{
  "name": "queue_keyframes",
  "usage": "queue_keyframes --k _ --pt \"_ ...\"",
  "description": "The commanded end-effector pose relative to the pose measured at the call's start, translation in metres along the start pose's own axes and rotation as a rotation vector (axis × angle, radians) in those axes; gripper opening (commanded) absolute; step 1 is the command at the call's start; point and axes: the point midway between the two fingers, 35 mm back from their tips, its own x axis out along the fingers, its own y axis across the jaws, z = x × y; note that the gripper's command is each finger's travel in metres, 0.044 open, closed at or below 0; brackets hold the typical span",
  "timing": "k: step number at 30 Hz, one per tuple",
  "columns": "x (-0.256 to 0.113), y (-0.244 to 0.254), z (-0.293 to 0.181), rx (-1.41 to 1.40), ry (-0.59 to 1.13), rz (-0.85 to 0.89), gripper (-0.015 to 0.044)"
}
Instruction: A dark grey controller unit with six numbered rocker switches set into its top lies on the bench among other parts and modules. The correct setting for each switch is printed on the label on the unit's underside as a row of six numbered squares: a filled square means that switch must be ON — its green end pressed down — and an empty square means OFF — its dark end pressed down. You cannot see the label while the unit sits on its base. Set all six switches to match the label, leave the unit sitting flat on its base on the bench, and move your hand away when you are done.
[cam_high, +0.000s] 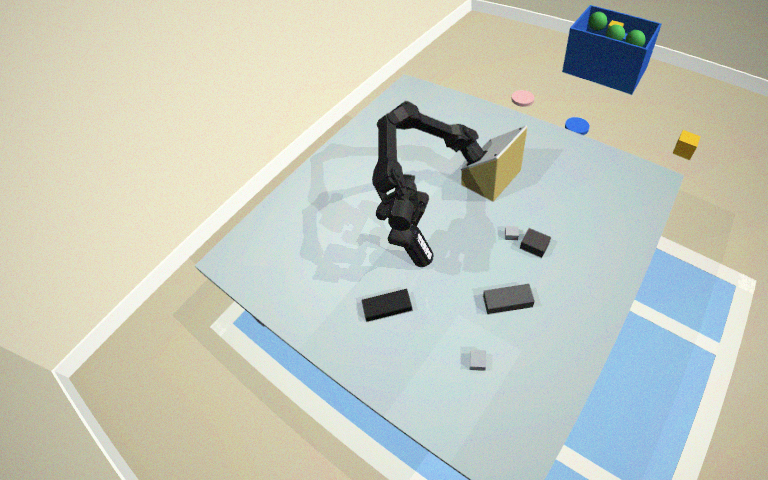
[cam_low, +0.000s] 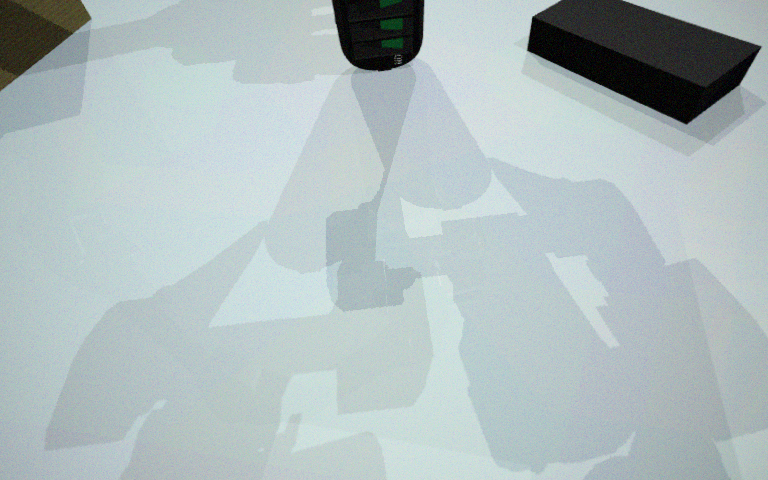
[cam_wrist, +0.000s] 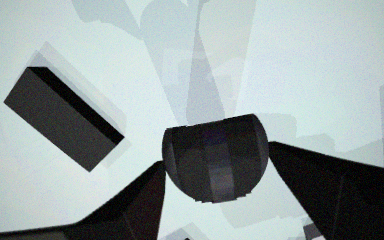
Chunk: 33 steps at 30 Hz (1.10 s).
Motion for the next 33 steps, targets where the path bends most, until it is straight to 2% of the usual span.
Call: queue_keyframes --k 1,33 --pt "0.002 0.000 -0.006 0.002 0.014 -0.006 0.0337" --pt "0.000 0.000 -0.033 0.002 0.015 -0.006 0.0337"
